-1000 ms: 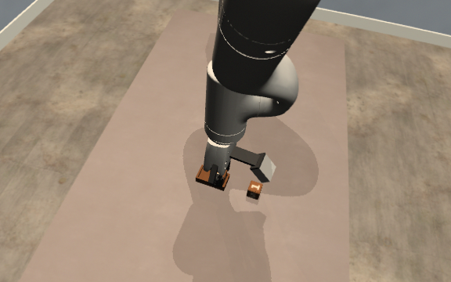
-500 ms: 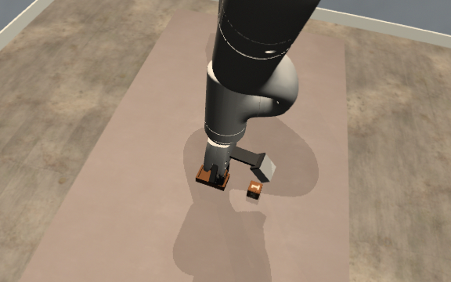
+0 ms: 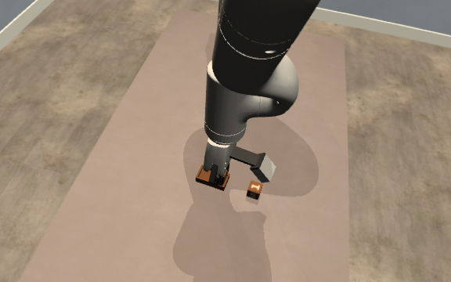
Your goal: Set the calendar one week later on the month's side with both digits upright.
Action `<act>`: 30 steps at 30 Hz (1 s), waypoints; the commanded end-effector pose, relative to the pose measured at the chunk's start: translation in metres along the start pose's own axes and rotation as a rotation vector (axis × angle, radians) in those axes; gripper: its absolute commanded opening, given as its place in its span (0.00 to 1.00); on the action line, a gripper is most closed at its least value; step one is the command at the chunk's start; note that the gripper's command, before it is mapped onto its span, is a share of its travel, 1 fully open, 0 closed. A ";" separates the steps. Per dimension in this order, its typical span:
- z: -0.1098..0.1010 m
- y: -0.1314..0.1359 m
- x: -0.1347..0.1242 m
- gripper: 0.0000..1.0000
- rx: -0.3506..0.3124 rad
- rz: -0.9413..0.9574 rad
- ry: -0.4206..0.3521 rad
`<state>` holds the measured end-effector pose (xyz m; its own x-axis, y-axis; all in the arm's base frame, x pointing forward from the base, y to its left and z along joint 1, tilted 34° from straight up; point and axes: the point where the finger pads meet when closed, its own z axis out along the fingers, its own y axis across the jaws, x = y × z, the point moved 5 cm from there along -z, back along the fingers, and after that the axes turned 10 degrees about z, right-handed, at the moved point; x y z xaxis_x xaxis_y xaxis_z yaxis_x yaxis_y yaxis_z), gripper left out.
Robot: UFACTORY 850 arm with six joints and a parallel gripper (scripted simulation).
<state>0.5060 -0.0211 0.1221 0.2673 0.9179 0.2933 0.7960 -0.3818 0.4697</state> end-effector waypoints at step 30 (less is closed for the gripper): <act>-0.074 0.000 0.000 0.27 -0.001 0.000 0.000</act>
<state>0.4820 -0.0260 0.1581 0.2679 0.9183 0.2916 0.7952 -0.3816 0.4711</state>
